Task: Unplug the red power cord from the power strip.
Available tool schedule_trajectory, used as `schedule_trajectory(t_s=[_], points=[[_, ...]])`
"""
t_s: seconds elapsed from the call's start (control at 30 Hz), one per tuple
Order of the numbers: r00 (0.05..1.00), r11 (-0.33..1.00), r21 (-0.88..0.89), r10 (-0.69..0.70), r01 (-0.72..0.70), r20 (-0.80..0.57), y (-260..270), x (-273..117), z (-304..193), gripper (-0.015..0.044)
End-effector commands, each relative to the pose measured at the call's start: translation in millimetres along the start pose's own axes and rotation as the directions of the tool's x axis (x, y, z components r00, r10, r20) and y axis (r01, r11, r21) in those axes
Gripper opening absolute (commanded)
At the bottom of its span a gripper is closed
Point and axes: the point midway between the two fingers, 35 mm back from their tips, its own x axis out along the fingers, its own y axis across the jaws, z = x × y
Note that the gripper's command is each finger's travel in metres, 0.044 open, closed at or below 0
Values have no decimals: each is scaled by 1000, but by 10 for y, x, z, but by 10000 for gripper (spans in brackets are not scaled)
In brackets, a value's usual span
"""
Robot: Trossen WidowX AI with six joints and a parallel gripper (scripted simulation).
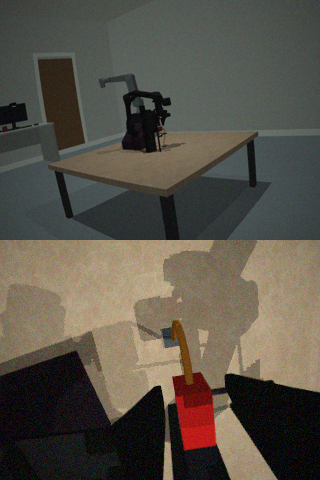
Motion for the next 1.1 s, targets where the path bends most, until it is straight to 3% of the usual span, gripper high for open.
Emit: schedule_trajectory(t_s=[0.0, 0.2, 0.4, 1.07], points=[[1000, 1000, -4, -6, 6, 1, -5, -4, 0, 289], [1000, 1000, -4, -6, 6, 3, -17, -49, 176, 440], [1000, 1000, -3, -6, 6, 6, -1, -132, 600, 440], [1000, 1000, -3, -6, 6, 6, -1, -132, 600, 440]])
